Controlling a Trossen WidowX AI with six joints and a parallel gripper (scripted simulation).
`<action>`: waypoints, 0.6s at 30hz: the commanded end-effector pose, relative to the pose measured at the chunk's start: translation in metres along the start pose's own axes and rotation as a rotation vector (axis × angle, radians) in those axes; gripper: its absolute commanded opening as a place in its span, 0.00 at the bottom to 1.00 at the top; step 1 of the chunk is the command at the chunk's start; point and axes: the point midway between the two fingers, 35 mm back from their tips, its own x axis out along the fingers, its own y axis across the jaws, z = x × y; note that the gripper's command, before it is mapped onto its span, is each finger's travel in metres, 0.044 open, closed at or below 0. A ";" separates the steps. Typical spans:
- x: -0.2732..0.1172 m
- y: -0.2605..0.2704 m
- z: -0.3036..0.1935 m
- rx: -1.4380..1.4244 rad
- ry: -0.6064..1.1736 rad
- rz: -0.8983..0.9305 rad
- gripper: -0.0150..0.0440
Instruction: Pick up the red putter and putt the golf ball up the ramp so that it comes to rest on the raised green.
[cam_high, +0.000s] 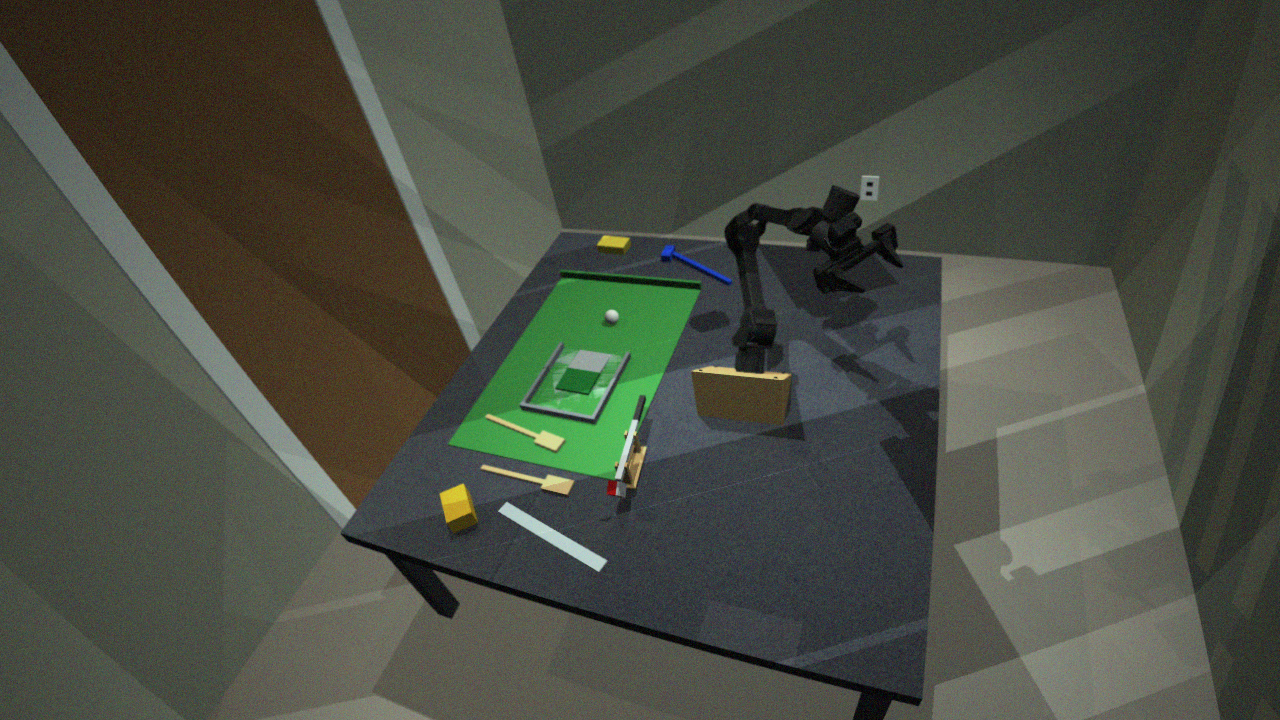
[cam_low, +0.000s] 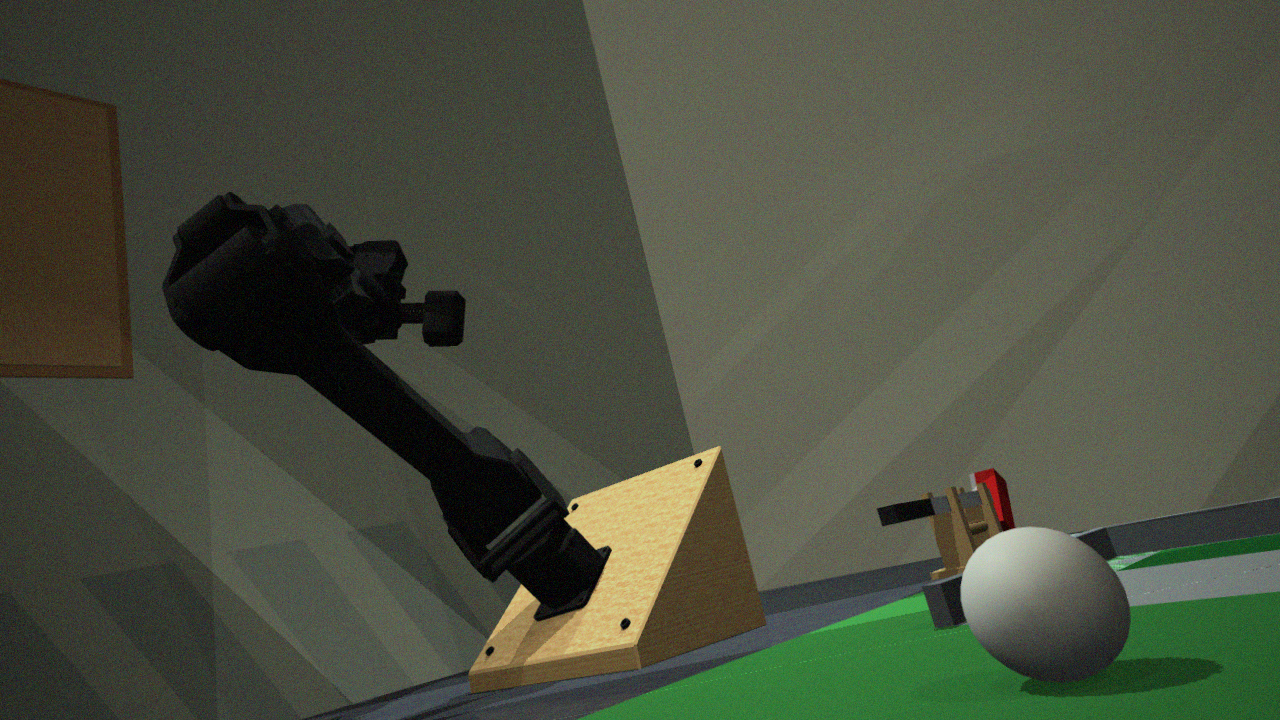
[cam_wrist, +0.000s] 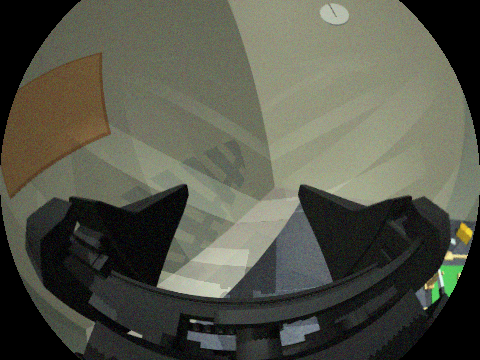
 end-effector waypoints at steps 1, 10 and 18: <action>0.015 -0.054 0.017 -0.050 -0.002 -0.171 1.00; 0.013 -0.205 0.044 -0.135 0.120 -0.585 1.00; -0.036 -0.339 0.032 -0.131 0.379 -0.867 1.00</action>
